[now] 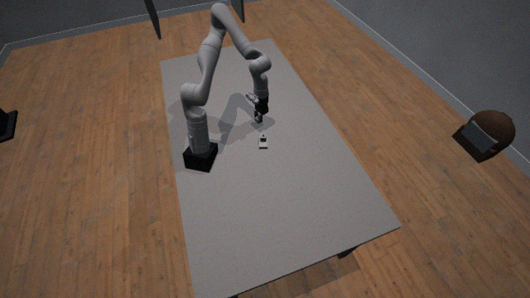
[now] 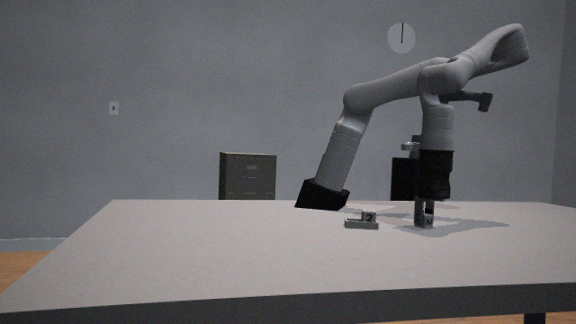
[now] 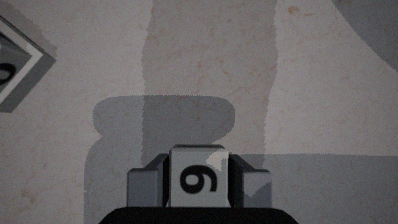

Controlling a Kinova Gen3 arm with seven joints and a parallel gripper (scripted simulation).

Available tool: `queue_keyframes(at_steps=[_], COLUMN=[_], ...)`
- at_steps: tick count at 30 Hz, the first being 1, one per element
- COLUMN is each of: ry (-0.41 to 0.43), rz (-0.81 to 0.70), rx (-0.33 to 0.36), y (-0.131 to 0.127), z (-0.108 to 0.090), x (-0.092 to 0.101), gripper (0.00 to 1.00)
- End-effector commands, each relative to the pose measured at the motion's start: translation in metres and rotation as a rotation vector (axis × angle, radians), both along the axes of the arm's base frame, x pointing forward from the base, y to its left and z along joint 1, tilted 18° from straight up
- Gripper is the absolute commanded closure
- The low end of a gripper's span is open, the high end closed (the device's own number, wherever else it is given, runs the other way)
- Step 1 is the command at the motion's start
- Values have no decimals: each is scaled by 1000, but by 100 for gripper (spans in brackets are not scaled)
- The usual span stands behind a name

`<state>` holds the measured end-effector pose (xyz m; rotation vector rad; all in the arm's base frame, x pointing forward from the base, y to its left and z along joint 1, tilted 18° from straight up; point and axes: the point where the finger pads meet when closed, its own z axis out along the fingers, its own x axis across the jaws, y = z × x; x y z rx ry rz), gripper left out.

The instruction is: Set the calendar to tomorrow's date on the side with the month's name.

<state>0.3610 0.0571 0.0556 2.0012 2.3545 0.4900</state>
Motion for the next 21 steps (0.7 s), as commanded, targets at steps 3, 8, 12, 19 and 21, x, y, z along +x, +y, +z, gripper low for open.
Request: queue_keyframes(at_steps=[3,8,12,19,21], ry=[-1,-1,-1,-1,-1], rz=[0,0,0,0,0], rx=[0,0,0,0,0], y=[0,0,0,1,1], z=[0,0,-1,-3,-3], x=[0,0,1,1,1], gripper=[40,40,40,40,40])
